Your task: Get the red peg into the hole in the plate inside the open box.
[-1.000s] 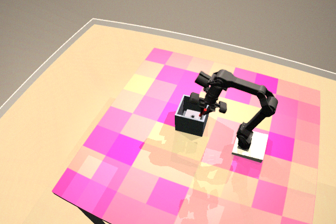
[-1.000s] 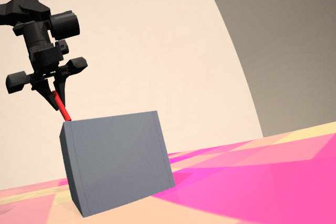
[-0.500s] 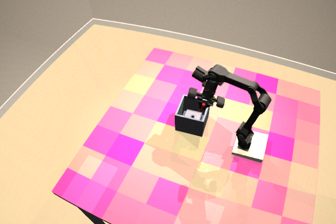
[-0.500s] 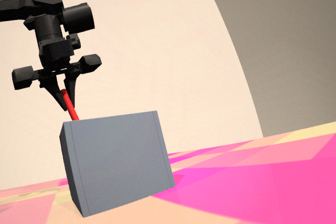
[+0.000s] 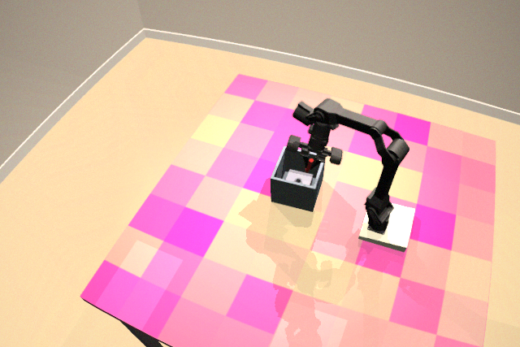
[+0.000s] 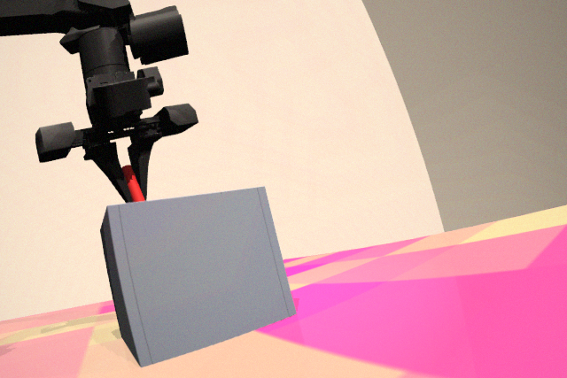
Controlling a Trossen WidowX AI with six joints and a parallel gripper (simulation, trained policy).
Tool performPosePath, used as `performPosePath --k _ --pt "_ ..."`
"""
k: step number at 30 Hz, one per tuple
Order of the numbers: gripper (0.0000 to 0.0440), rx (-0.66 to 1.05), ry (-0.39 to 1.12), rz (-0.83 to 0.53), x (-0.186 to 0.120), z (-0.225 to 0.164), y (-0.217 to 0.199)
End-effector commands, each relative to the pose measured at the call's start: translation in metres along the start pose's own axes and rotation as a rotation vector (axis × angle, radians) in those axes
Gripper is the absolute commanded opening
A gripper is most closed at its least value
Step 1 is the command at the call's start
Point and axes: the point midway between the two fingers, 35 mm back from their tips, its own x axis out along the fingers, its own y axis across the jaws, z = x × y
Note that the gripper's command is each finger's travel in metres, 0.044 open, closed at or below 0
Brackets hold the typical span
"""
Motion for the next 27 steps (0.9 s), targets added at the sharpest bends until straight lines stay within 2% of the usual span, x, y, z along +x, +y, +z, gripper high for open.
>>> performPosePath --k 1,27 --pt "0.0 -0.01 0.019 -0.007 0.009 0.004 0.002" --pt "0.0 -0.129 0.117 -0.021 0.075 0.012 0.019"
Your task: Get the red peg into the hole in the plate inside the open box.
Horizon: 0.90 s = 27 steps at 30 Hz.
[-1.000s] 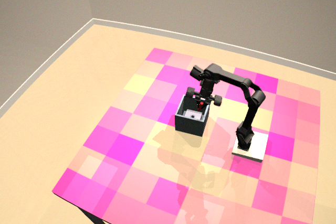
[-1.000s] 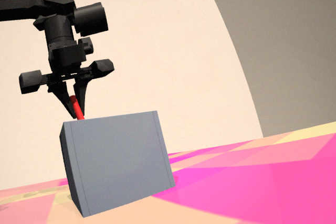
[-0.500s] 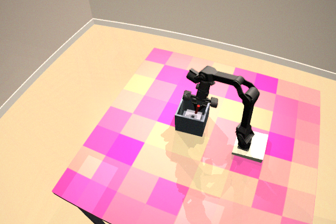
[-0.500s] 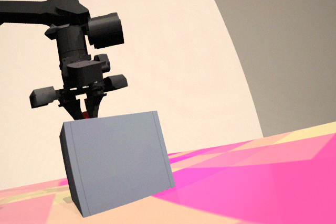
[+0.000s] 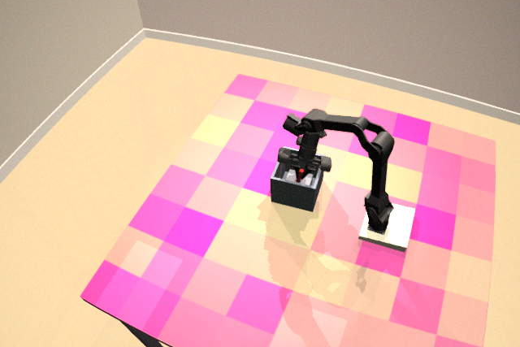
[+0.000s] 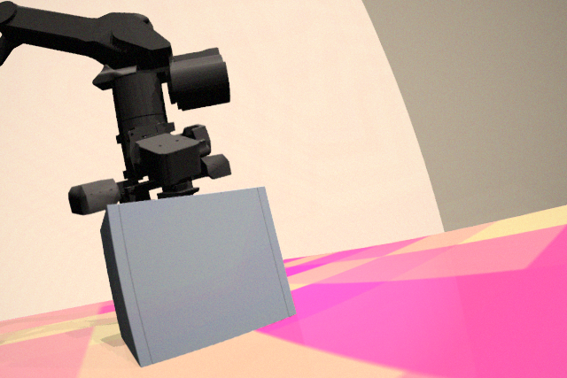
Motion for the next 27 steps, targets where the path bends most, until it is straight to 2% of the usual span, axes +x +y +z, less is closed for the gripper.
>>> performPosePath --k 1,17,20,27 --pt "0.0 -0.023 0.014 -0.008 0.011 0.001 0.0" --pt "0.008 -0.096 0.027 -0.063 0.043 0.006 -0.011" --pt "0.0147 -0.099 0.033 -0.075 0.048 0.007 -0.013" --pt "0.015 -0.087 0.074 -0.077 0.042 0.011 -0.01"
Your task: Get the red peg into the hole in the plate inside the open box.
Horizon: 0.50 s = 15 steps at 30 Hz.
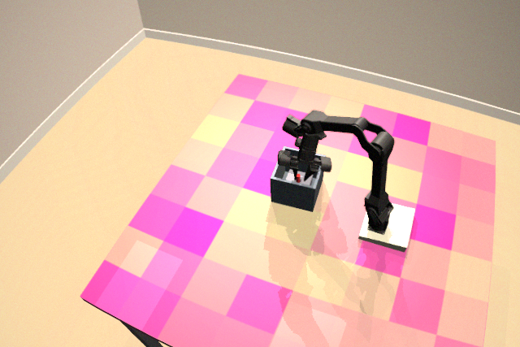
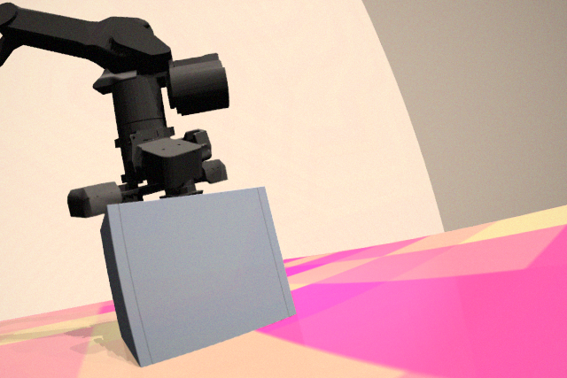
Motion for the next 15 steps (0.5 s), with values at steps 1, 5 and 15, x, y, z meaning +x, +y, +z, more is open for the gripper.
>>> performPosePath --k 1,5,15 --pt "0.015 -0.028 0.066 -0.025 0.027 0.014 -0.002" --pt "0.015 -0.03 0.08 0.003 0.022 0.019 0.006" --pt "0.0149 -0.06 0.115 0.09 0.008 0.025 0.029"
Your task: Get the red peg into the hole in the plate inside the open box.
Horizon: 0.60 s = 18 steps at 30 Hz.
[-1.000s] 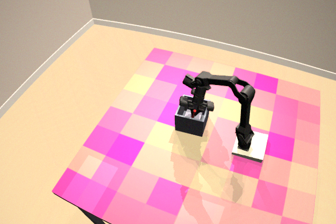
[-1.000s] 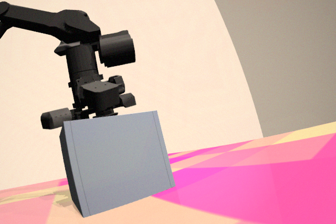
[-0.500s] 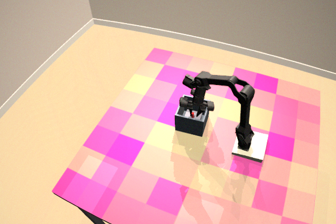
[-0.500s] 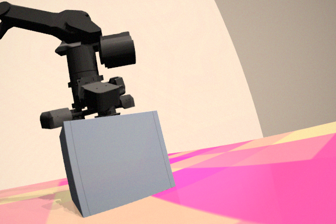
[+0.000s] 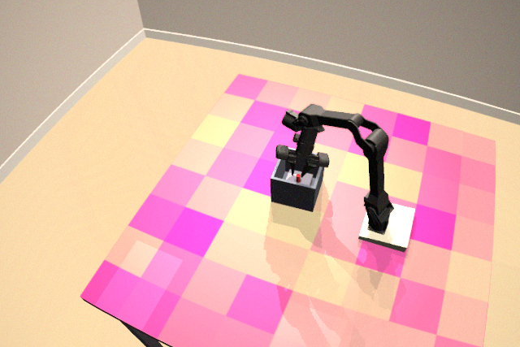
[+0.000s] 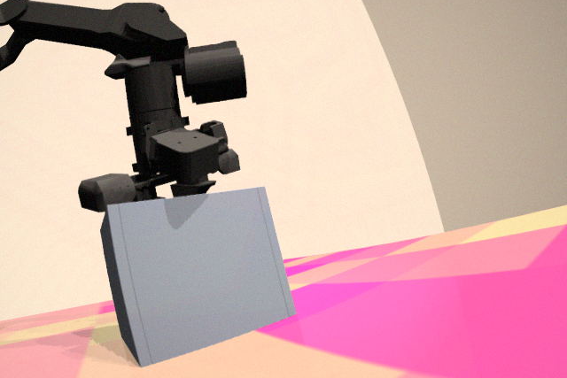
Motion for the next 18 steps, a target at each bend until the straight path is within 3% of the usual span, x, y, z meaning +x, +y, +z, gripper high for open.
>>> performPosePath --k 1,18 --pt "0.0151 -0.077 0.042 0.059 0.017 0.014 0.02" --pt "0.015 -0.137 0.087 0.19 -0.009 0.017 0.05"
